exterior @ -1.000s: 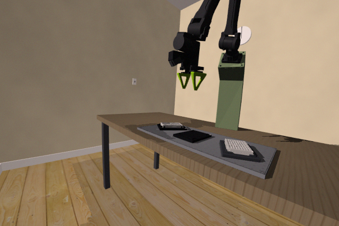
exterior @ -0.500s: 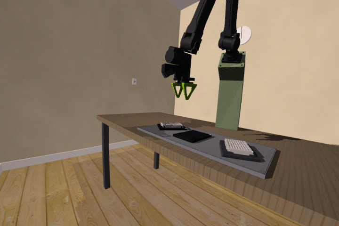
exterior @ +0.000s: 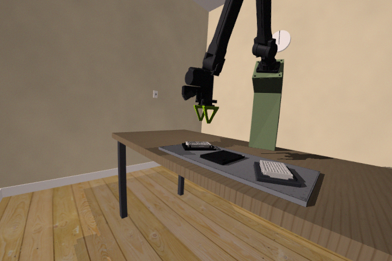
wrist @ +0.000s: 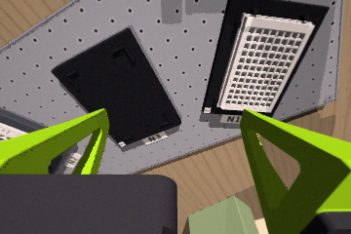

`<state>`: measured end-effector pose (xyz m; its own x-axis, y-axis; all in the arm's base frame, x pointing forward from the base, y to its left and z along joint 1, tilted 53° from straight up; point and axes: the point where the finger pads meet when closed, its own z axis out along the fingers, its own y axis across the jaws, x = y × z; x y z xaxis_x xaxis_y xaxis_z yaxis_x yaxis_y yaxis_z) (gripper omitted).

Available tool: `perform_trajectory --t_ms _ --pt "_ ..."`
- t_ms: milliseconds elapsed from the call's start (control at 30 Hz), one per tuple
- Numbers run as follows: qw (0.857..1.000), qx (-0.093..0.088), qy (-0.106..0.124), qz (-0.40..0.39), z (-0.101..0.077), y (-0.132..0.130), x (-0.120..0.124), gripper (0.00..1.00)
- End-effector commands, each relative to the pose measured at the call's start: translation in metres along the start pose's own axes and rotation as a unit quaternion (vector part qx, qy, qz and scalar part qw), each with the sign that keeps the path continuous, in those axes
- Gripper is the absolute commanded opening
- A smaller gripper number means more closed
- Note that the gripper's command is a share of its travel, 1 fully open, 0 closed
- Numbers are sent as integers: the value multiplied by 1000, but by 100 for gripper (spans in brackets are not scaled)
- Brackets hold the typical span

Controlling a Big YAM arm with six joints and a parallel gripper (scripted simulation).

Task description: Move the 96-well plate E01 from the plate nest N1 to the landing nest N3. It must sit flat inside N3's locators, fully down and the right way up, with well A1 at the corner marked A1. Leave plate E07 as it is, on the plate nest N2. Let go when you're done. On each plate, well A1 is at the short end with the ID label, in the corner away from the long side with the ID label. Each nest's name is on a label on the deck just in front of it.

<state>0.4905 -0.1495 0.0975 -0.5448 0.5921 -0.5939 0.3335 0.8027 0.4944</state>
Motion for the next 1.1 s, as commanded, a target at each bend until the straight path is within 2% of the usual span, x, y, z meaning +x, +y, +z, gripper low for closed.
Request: perform_trajectory --t_ms 0,167,233,267,433,467,633,667,733,1000,1067 --pt "1000 2 -8 25 6 -25 -2 100" --pt "1000 1 -12 12 19 -46 -5 100" --pt "1000 1 -12 12 19 -46 -5 100" --pt "999 -5 -9 39 22 -52 2 100" --pt "1000 -6 -14 26 33 -72 -1 100" --pt "998 -12 -12 53 35 -78 6 100" --pt "999 -13 -16 40 46 -100 6 100" --pt "998 -19 -16 66 47 -105 12 100" --pt "998 -20 -19 60 51 -113 10 100" --pt "998 -18 -18 54 57 -131 18 100" --pt "998 -21 -29 47 49 -124 8 100"
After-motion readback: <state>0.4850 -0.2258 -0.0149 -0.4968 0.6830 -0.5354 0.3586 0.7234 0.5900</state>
